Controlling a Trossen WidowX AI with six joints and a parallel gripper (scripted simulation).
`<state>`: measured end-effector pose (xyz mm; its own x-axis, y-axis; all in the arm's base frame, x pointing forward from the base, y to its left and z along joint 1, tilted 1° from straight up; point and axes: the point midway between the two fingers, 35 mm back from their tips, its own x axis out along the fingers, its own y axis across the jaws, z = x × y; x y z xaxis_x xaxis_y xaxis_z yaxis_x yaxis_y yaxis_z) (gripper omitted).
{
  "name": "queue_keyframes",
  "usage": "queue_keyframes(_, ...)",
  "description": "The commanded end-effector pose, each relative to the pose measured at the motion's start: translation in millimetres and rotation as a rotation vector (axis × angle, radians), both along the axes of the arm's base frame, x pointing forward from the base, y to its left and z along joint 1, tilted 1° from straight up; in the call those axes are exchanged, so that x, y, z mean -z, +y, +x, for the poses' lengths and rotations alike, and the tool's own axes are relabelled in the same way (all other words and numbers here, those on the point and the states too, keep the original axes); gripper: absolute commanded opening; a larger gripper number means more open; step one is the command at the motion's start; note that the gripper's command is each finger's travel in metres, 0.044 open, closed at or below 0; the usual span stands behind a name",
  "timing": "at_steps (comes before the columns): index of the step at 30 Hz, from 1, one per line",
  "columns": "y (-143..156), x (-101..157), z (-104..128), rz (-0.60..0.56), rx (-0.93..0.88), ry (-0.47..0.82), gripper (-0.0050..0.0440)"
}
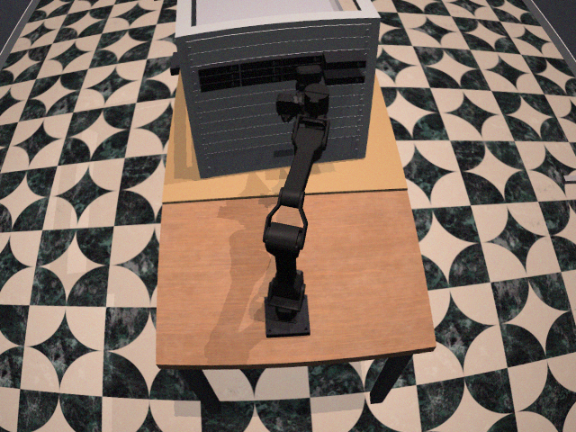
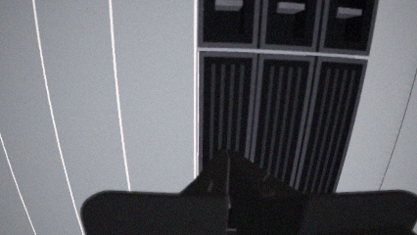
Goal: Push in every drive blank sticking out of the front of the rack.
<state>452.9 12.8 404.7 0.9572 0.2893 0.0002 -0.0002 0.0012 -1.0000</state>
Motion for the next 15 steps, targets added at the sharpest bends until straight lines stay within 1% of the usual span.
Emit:
queue_keyframes(1, 1.4, -8.1, 1.5, -0.005, 0.001, -0.019, -0.005)
queue_keyframes(10, 0.8, -8.1, -0.5, -0.005, 0.001, -0.019, -0.005)
queue_keyframes(12, -0.9, -7.8, -6.1, -0.005, 0.001, -0.019, -0.005)
queue_keyframes(15, -5.4, -7.2, -21.0, -0.005, 0.001, -0.019, -0.005)
